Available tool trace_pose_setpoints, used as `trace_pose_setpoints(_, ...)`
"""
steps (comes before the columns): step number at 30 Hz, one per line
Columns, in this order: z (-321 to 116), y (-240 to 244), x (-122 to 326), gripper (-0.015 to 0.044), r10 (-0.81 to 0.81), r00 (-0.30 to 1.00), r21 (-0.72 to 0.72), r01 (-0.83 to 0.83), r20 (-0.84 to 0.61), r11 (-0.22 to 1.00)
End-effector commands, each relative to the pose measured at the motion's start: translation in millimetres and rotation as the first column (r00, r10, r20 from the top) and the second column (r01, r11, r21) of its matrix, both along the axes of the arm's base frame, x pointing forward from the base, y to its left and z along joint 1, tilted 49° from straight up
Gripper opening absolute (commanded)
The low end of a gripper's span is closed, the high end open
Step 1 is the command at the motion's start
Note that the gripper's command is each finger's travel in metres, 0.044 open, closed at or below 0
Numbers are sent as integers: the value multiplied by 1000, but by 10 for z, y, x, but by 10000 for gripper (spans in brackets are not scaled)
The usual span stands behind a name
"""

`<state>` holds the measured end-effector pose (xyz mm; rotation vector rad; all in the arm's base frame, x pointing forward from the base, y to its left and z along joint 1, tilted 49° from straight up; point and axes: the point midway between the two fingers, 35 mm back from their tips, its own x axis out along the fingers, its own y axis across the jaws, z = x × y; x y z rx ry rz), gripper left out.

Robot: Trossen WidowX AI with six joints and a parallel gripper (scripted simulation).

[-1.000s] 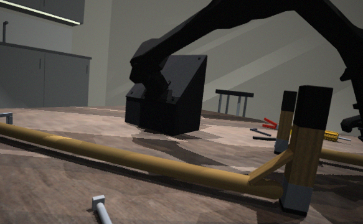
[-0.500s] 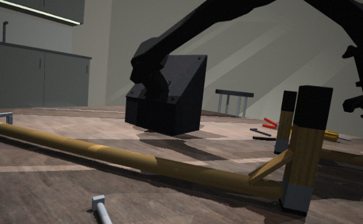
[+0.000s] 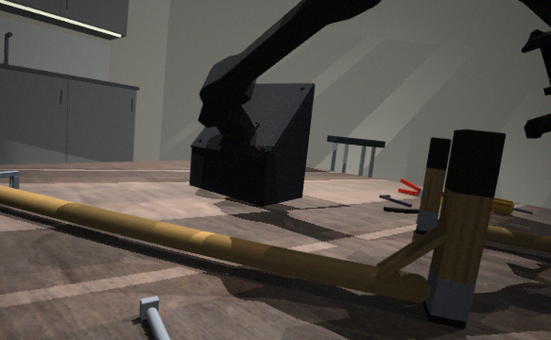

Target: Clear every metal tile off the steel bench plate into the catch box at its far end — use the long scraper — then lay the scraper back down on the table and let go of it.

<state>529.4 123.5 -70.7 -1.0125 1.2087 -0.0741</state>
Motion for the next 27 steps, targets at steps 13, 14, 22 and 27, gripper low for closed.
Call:
trace_pose_setpoints(13, 28, -12, 10, 0, -7, 1000, 1, 7, 5, 1000)
trace_pose_setpoints(14, 28, -12, 10, 0, -7, 1000, 1, 7, 5, 1000)
trace_pose_setpoints(22, 28, -10, 9, 0, -7, 1000, 1, 7, 5, 1000)
trace_pose_setpoints(27, 28, -10, 9, 0, -7, 1000, 1, 7, 5, 1000)
